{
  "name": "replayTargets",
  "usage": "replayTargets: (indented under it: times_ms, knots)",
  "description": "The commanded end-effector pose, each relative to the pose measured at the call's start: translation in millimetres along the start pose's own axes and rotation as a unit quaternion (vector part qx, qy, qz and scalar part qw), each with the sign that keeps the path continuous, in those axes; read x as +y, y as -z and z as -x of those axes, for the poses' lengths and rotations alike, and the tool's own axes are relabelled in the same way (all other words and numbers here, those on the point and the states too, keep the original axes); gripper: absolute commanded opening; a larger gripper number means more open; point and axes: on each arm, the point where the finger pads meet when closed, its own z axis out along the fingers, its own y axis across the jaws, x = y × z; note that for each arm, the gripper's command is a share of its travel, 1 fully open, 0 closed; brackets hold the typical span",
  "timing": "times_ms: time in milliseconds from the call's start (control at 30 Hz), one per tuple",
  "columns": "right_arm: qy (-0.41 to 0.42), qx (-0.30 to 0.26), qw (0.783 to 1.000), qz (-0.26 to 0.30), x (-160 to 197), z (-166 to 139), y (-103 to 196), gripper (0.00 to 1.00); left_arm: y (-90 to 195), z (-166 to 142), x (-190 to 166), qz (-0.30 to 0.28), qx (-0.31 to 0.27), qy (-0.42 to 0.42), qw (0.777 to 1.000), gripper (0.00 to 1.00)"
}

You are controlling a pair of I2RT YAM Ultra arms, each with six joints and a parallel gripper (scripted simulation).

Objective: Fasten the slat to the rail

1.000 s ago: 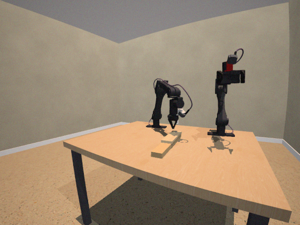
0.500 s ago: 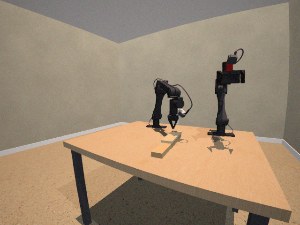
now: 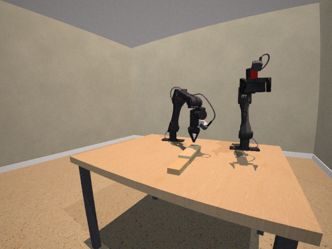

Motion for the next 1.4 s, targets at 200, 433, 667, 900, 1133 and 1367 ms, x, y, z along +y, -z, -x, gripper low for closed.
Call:
replayTargets:
  times_ms: [200,433,667,900,1133,1367]
  knots:
    - [-0.001,-0.012,1.0,-0.014,1,6,17,0.12,5,8,0,-0.002,-0.013,-0.002,1.0,1.0]
    - [-0.001,-0.012,1.0,-0.014,1,6,17,0.12,5,8,0,-0.002,-0.013,-0.002,1.0,1.0]
    - [-0.001,-0.013,1.0,-0.016,-2,6,12,0.12,5,8,0,-0.002,-0.013,-0.002,1.0,1.0]
    - [-0.001,-0.014,1.0,-0.016,-3,7,9,0.12,5,8,0,-0.002,-0.013,-0.002,1.0,1.0]
    - [-0.001,-0.014,1.0,-0.016,-3,7,4,0.12,5,8,0,-0.002,-0.013,-0.002,1.0,1.0]
    - [-0.001,-0.014,1.0,-0.016,-4,7,-1,0.12,5,8,0,-0.002,-0.013,-0.002,1.0,1.0]
